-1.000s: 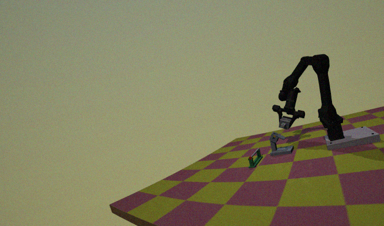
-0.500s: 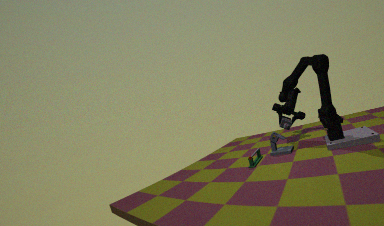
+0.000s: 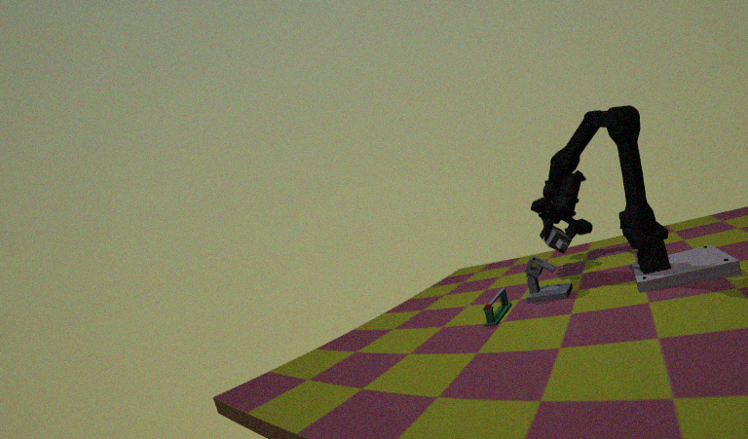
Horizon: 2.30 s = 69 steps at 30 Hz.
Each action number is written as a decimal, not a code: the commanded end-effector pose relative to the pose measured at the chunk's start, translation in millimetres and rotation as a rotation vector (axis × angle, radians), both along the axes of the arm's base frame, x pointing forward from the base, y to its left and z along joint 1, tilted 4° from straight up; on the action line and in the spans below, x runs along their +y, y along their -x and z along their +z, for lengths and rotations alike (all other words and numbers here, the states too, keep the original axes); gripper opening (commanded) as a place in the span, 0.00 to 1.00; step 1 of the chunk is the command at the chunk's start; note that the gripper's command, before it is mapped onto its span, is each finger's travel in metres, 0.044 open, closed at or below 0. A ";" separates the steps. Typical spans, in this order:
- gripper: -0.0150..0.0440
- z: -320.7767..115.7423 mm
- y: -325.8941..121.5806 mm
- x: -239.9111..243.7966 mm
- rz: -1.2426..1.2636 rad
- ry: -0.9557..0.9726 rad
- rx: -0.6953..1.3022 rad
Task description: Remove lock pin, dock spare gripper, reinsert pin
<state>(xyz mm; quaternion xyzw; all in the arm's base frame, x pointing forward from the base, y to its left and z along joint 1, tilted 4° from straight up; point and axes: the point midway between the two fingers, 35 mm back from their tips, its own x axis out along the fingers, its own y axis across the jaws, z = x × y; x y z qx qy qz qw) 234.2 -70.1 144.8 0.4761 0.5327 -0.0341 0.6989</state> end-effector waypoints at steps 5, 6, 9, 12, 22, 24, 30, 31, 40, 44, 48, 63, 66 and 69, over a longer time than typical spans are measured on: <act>0.25 2.2 0.8 7.4 0.148 0.032 -0.087; 0.25 2.3 0.9 8.2 0.168 0.038 -0.099; 0.25 2.8 1.5 10.6 0.226 0.055 -0.133; 0.25 3.3 2.0 12.9 0.283 0.071 -0.169; 0.25 5.2 3.7 20.7 0.471 0.127 -0.293; 0.25 5.6 4.1 22.2 0.507 0.138 -0.319; 0.25 7.0 5.1 26.6 0.614 0.171 -0.400; 0.25 7.2 5.2 27.4 0.632 0.177 -0.413; 0.25 9.5 6.7 33.8 0.786 0.229 -0.540; 0.25 10.6 7.3 36.6 0.853 0.253 -0.598; 0.25 11.8 7.9 39.4 0.917 0.278 -0.658; 0.25 16.5 10.0 49.2 1.144 0.378 -0.892; 0.25 17.6 10.4 51.1 1.187 0.400 -0.940; 0.25 18.6 10.8 53.0 1.228 0.423 -0.989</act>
